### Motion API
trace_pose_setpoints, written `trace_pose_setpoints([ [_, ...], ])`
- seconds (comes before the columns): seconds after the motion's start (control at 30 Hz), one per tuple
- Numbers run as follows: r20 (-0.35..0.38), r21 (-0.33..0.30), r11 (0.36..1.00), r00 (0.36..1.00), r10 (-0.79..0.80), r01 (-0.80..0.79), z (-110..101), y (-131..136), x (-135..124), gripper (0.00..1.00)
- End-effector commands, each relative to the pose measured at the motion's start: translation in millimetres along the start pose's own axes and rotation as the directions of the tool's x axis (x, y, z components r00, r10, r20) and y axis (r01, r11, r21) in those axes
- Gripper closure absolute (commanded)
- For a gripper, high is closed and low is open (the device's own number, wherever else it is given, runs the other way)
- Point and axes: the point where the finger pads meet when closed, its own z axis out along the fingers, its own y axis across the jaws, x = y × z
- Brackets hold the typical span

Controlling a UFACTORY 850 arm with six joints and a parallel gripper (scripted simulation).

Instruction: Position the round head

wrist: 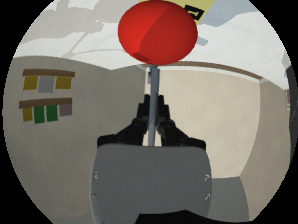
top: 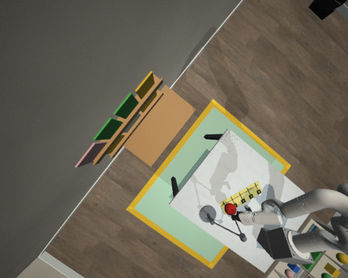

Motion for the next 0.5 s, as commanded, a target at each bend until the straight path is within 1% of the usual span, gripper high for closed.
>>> trace_pose_setpoints([
  [0.0,0.000,0.000,1.000,1.000,0.000,0.000,-8.3,-0.4,8.6,1.00],
  [0.47,0.001,-0.001,1.000,1.000,-0.001,0.001,-27.3,-0.7,27.6,1.00],
])
